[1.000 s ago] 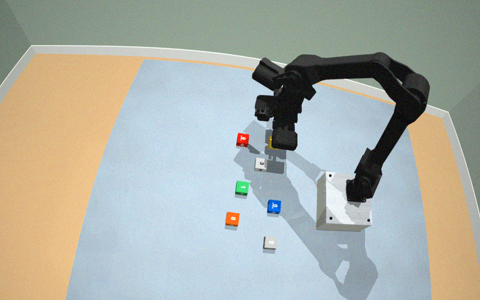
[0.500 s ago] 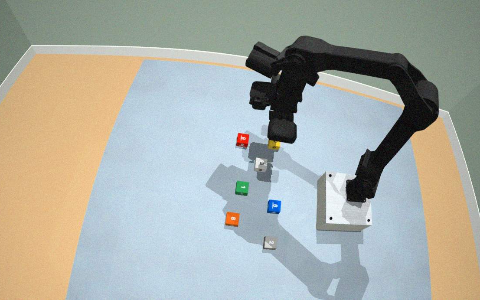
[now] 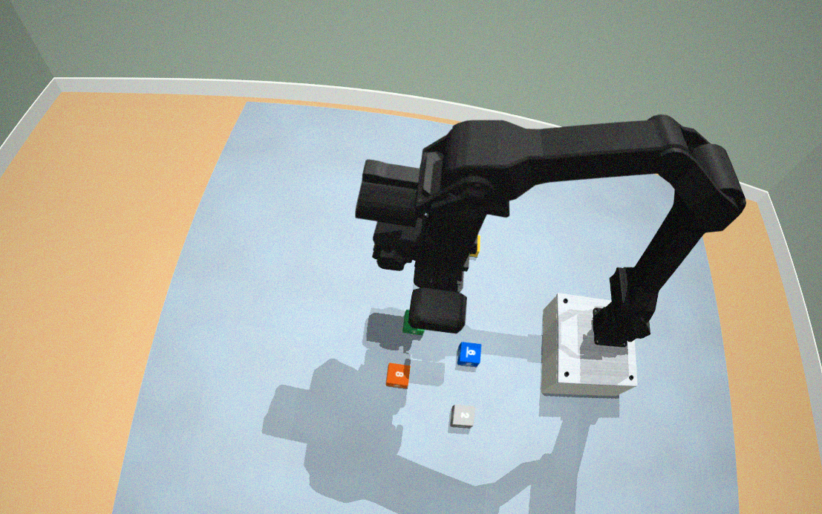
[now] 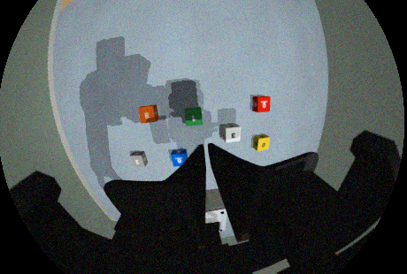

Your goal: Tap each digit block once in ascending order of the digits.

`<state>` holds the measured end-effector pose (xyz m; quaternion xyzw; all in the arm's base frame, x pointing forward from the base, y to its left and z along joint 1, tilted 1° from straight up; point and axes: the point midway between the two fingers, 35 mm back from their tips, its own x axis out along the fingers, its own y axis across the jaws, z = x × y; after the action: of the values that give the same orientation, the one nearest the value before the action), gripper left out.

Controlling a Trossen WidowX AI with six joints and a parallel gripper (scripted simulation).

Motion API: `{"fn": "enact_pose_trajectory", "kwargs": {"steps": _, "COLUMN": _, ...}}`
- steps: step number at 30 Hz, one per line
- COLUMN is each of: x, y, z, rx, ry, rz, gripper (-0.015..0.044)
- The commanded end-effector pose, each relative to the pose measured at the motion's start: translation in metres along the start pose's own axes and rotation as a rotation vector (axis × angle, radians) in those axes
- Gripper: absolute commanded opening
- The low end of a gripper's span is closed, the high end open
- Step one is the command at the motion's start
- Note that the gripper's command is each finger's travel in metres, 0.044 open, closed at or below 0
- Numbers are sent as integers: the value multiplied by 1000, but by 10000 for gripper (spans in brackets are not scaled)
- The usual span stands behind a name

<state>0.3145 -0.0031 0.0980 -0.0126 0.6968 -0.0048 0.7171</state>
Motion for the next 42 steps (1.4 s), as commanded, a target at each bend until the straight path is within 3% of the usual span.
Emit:
{"fn": "enact_pose_trajectory", "kwargs": {"steps": 1, "x": 24, "y": 5, "z": 3, "rx": 9, "ry": 4, "rz": 1, "gripper": 20}}
{"fn": "enact_pose_trajectory", "kwargs": {"steps": 4, "x": 71, "y": 5, "z": 2, "rx": 9, "ry": 5, "rz": 0, "gripper": 20}}
{"fn": "enact_pose_trajectory", "kwargs": {"steps": 6, "x": 81, "y": 5, "z": 0, "rx": 9, "ry": 5, "rz": 0, "gripper": 20}}
{"fn": "enact_pose_trajectory", "kwargs": {"steps": 33, "x": 111, "y": 5, "z": 0, "rx": 9, "ry": 5, "rz": 0, "gripper": 20}}
{"fn": "enact_pose_trajectory", "kwargs": {"steps": 39, "x": 111, "y": 5, "z": 0, "rx": 9, "ry": 5, "rz": 0, "gripper": 20}}
{"fn": "enact_pose_trajectory", "kwargs": {"steps": 42, "x": 85, "y": 5, "z": 0, "rx": 9, "ry": 4, "rz": 0, "gripper": 20}}
